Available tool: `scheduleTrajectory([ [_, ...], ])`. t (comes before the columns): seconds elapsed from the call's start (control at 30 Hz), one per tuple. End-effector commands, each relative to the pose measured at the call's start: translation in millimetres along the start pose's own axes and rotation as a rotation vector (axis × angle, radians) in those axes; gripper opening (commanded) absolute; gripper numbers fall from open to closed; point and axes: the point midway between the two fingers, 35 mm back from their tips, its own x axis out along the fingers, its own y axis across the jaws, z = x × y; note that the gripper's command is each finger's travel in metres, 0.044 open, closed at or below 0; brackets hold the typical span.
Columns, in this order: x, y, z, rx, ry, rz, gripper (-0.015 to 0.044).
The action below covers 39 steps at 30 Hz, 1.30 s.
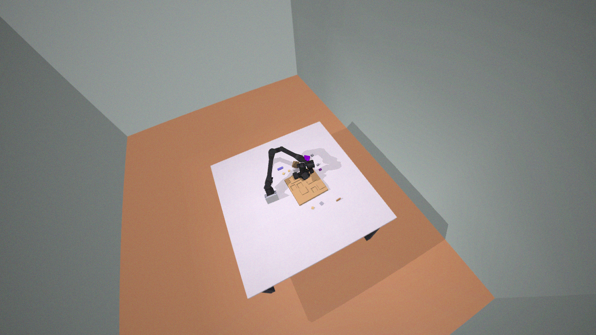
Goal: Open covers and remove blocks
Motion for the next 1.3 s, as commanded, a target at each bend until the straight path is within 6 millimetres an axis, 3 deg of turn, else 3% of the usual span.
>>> scheduleTrajectory([
  [0.0, 4, 0, 0, 0.005, 0.005, 0.000, 0.0144],
  [0.3, 9, 0, 0, 0.005, 0.006, 0.000, 0.0144],
  [0.6, 7, 0, 0, -0.002, 0.000, 0.001, 0.0084],
  [0.77, 7, 0, 0, -0.001, 0.000, 0.001, 0.0080],
  [1.27, -11, 0, 0, 0.001, 0.000, 0.000, 0.0080],
])
